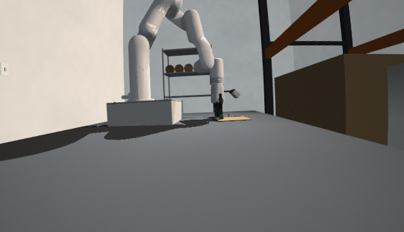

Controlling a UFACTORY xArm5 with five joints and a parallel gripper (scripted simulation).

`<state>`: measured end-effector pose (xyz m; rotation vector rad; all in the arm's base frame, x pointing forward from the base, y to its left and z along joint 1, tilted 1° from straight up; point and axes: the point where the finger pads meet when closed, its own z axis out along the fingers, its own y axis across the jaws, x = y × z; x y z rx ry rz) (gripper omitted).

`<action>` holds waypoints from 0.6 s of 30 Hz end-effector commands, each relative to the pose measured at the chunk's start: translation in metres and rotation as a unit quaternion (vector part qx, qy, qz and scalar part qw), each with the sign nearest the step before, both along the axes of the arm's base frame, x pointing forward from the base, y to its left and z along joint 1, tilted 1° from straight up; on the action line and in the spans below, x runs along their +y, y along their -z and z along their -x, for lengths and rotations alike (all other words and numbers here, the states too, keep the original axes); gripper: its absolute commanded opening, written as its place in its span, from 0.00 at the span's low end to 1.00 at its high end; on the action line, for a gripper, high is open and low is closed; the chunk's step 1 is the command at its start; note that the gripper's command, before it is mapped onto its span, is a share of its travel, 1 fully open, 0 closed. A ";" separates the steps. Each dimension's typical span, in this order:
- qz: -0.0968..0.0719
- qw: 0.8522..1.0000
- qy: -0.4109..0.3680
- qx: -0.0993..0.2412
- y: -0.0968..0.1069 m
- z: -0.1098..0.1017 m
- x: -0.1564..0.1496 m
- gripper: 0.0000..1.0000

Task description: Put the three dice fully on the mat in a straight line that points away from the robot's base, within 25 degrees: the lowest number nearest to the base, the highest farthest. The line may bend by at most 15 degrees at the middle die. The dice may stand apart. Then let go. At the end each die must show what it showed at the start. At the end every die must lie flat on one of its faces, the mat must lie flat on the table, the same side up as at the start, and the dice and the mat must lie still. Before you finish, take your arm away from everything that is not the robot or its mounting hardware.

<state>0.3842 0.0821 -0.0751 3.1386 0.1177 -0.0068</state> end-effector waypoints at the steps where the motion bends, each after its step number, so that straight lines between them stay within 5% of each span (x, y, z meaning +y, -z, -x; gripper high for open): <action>1: 0.000 1.000 0.000 -0.001 -0.001 -0.001 0.000 0.31; 4: 0.000 1.000 0.000 -0.001 -0.001 -0.001 0.000 0.31; 5: 0.000 1.000 0.000 -0.001 -0.001 -0.001 0.000 0.11; 18: 0.000 1.000 0.000 -0.001 -0.001 -0.001 0.000 0.11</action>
